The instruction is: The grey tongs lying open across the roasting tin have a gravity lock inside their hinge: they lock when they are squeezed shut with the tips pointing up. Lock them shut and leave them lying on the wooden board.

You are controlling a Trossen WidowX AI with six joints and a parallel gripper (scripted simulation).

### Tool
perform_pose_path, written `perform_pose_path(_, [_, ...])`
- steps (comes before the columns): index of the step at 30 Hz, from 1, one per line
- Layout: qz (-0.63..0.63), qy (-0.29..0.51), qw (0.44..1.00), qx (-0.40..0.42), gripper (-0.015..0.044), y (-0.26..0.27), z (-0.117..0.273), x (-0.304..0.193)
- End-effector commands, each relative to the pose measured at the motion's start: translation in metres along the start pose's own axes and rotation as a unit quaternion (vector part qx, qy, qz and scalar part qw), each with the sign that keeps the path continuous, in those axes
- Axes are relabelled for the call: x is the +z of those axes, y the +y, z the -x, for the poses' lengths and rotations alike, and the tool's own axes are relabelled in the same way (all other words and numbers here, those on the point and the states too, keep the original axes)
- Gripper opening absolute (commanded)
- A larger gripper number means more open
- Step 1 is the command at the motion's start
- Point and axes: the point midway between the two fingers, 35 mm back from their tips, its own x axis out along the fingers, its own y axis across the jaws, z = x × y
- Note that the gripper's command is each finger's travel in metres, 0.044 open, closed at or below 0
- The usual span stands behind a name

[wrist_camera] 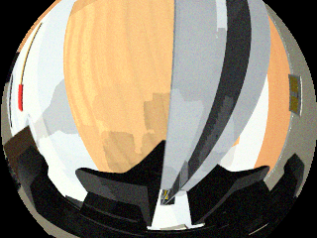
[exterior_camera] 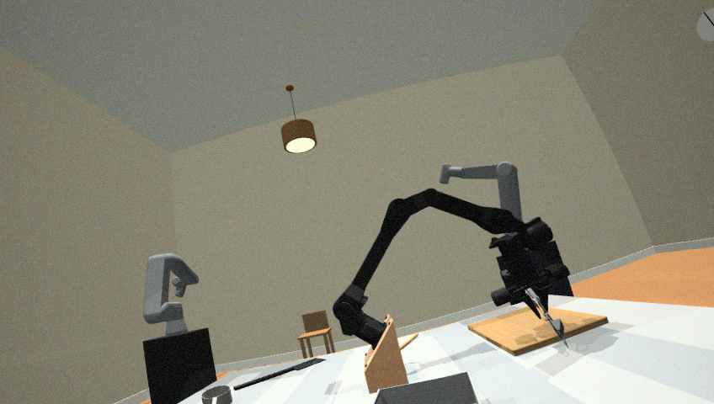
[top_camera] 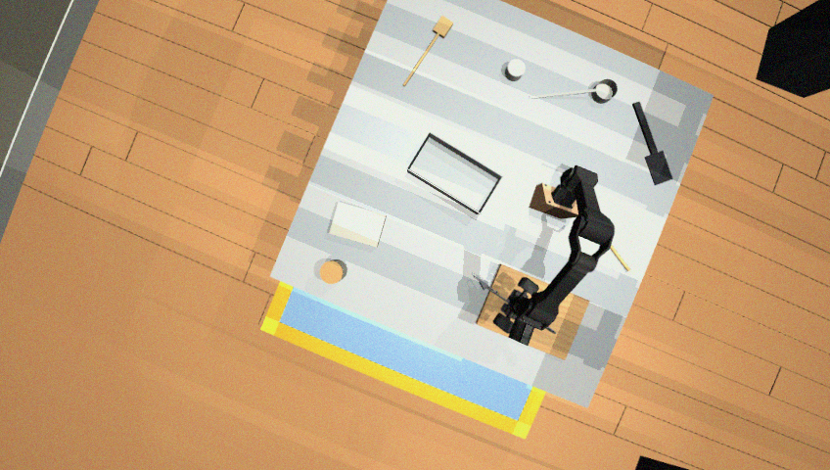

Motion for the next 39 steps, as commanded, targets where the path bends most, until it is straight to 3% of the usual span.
perform_pose_path(1, [0.0, 0.0, 1.0, 0.0, 0.006, 0.0, 0.0, 0.0])
perform_pose_path(16, [0.0, 0.0, 1.0, 0.0, 0.044, 0.0, 0.0, 0.0])
perform_pose_path(23, [0.001, 0.003, 1.0, 0.011, 0.044, 0.015, 0.017, -0.004])
perform_pose_path(32, [0.003, 0.018, 0.997, 0.071, 0.044, 0.117, 0.097, -0.031])
perform_pose_path(39, [0.004, 0.019, 0.997, 0.076, 0.044, 0.127, 0.102, -0.033])
